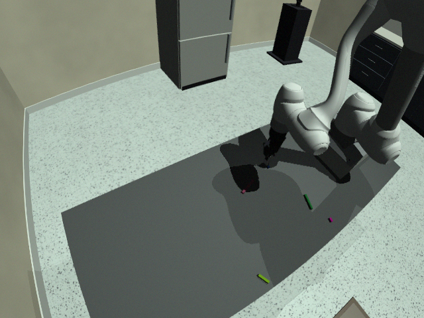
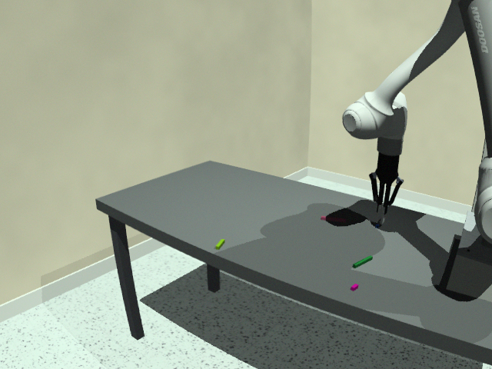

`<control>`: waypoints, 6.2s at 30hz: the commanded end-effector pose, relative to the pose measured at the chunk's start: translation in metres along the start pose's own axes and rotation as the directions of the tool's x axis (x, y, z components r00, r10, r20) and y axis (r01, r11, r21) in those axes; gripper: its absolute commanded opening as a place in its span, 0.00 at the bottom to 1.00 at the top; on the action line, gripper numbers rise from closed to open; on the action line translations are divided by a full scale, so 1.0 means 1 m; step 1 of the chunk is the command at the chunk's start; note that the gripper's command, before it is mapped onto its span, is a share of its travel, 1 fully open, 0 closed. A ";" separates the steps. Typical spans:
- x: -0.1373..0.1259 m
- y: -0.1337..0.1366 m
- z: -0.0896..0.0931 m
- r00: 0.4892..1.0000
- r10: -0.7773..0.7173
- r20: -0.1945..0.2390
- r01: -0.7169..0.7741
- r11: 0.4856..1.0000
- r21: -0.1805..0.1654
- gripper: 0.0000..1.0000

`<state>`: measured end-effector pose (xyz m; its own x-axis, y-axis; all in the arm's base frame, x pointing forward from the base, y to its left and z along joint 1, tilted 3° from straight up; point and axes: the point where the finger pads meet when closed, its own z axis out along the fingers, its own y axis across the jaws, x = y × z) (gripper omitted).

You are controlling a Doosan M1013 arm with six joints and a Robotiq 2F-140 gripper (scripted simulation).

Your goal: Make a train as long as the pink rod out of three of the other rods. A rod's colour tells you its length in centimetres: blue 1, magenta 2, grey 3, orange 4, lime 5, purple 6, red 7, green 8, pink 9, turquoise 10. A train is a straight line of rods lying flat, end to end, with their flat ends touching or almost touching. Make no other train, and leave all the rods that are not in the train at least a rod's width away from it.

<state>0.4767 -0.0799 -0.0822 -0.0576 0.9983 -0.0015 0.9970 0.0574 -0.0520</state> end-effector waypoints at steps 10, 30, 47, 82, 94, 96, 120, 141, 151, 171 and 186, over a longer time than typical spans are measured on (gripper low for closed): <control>-0.002 0.002 0.001 1.000 0.000 0.002 0.000 1.000 -0.004 0.12; -0.002 0.005 0.001 1.000 0.000 0.002 0.000 1.000 -0.004 0.12; -0.002 0.005 0.001 1.000 0.000 0.002 0.000 1.000 -0.004 0.12; -0.002 0.004 0.001 1.000 -0.001 0.002 0.001 1.000 -0.004 0.12; -0.002 0.004 0.002 1.000 -0.001 0.002 0.001 1.000 -0.004 0.12; -0.002 0.004 0.004 1.000 -0.001 0.002 0.001 1.000 -0.004 0.12; -0.002 0.004 0.011 1.000 -0.001 0.002 0.001 1.000 -0.004 0.12; -0.002 0.004 0.011 1.000 -0.001 0.002 0.001 1.000 -0.004 0.12; -0.002 0.004 0.011 1.000 -0.001 0.002 0.001 1.000 -0.004 0.17; -0.002 0.004 0.011 1.000 -0.001 0.002 0.001 1.000 -0.004 0.23; -0.002 0.004 -0.026 1.000 -0.001 0.002 0.001 1.000 -0.004 0.23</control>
<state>0.4815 -0.0814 -0.0736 -0.0568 0.9984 -0.0036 0.9973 0.0566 -0.0464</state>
